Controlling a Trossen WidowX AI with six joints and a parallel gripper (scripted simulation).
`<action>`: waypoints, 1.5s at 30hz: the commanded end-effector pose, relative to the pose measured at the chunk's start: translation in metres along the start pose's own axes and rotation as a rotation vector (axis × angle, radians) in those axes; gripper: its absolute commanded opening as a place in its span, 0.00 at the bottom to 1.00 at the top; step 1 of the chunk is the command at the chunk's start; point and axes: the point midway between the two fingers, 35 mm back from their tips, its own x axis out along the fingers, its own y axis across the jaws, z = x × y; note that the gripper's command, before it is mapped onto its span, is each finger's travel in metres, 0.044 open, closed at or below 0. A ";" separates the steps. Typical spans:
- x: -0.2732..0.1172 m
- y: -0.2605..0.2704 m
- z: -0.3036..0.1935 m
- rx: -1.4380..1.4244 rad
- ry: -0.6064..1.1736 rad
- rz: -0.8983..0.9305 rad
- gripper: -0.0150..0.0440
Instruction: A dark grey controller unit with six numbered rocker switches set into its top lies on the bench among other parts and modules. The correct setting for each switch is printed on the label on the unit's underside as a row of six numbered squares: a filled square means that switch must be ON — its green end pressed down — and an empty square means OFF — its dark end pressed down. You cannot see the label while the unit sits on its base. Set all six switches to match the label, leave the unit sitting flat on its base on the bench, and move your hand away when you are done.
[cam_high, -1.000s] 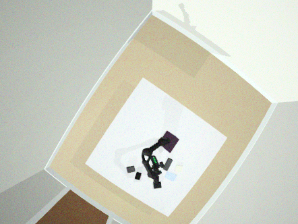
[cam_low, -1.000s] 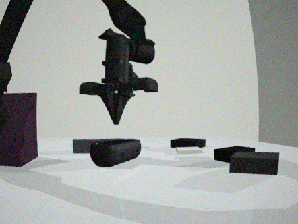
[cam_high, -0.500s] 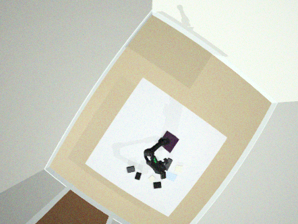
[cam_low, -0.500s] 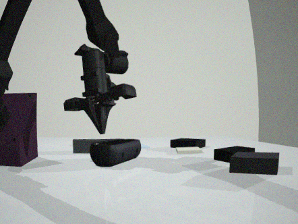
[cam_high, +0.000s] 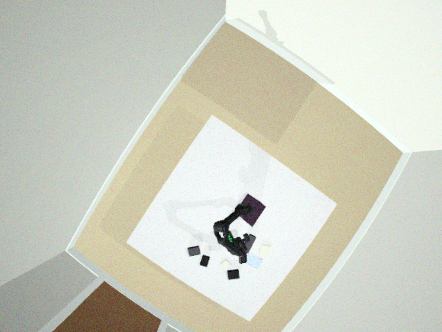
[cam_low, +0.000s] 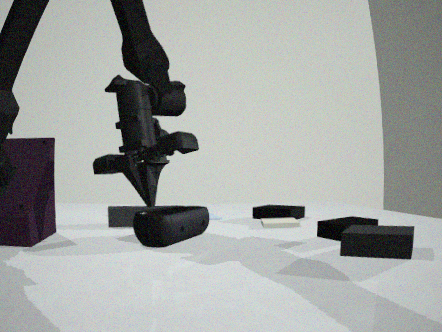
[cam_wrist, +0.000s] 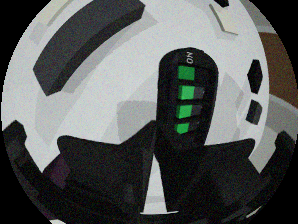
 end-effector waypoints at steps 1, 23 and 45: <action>0.011 0.004 -0.001 -0.012 0.012 -0.001 0.25; 0.039 0.010 -0.002 -0.012 0.017 -0.002 0.25; 0.041 -0.001 -0.001 -0.012 0.016 -0.002 0.25</action>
